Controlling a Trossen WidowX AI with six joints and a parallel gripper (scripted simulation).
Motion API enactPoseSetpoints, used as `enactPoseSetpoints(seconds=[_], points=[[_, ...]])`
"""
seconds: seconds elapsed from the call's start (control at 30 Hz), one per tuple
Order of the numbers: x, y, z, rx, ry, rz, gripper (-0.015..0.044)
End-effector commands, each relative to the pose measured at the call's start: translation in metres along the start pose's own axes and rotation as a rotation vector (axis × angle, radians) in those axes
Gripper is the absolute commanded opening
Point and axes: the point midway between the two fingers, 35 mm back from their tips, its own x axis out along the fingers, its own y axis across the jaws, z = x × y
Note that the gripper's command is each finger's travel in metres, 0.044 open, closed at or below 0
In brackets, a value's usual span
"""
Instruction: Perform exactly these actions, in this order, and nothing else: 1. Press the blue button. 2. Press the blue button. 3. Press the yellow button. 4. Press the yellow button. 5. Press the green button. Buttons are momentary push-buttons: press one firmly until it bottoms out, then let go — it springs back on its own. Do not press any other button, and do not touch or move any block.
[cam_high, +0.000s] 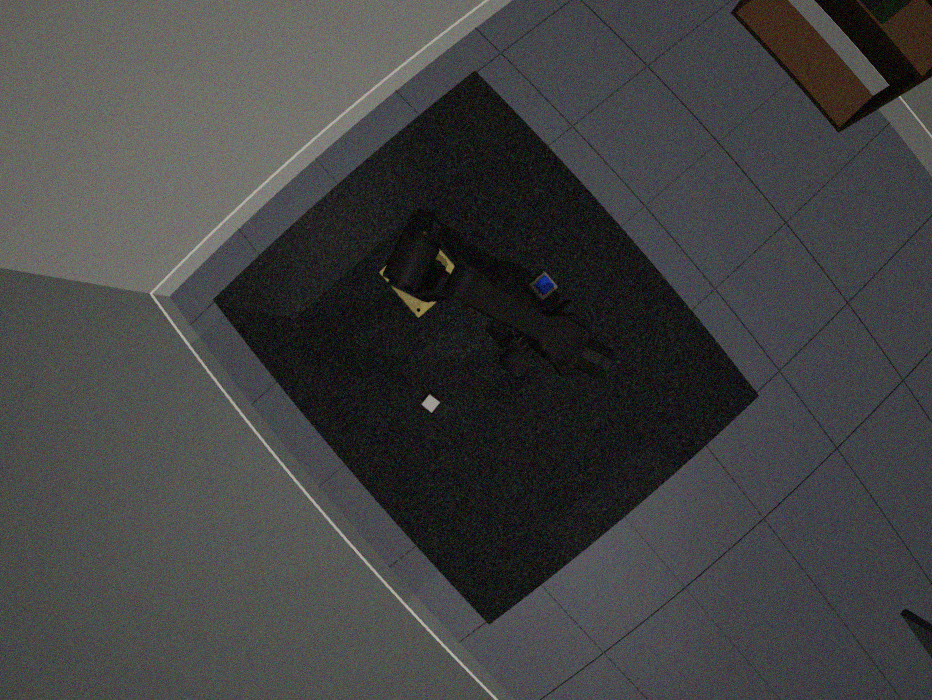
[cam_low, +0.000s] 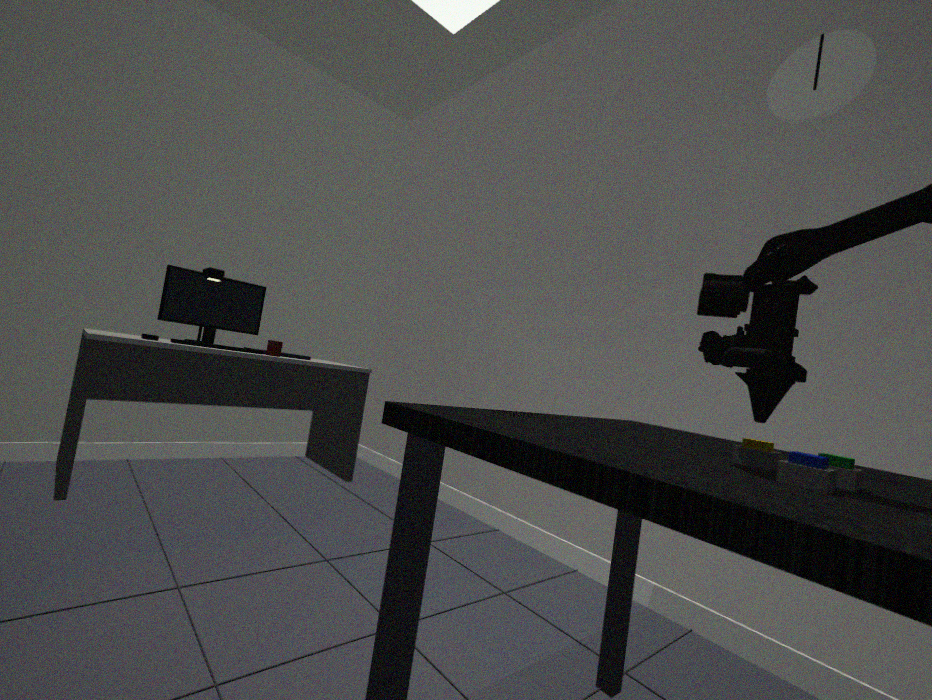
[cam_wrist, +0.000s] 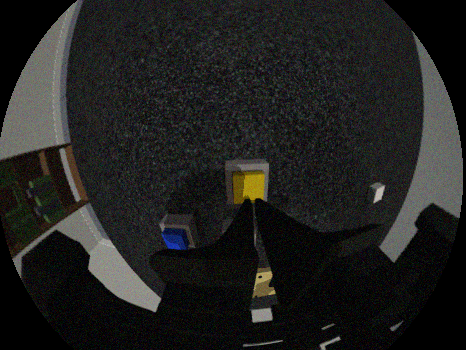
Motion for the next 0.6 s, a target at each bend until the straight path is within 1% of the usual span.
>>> enactPoseSetpoints(seconds=[0.0, 0.57], points=[[0.007, -0.001, -0.001, -0.003, 0.002, -0.001, 0.002], [0.034, -0.001, -0.001, -0.003, 0.002, -0.002, 0.002]])
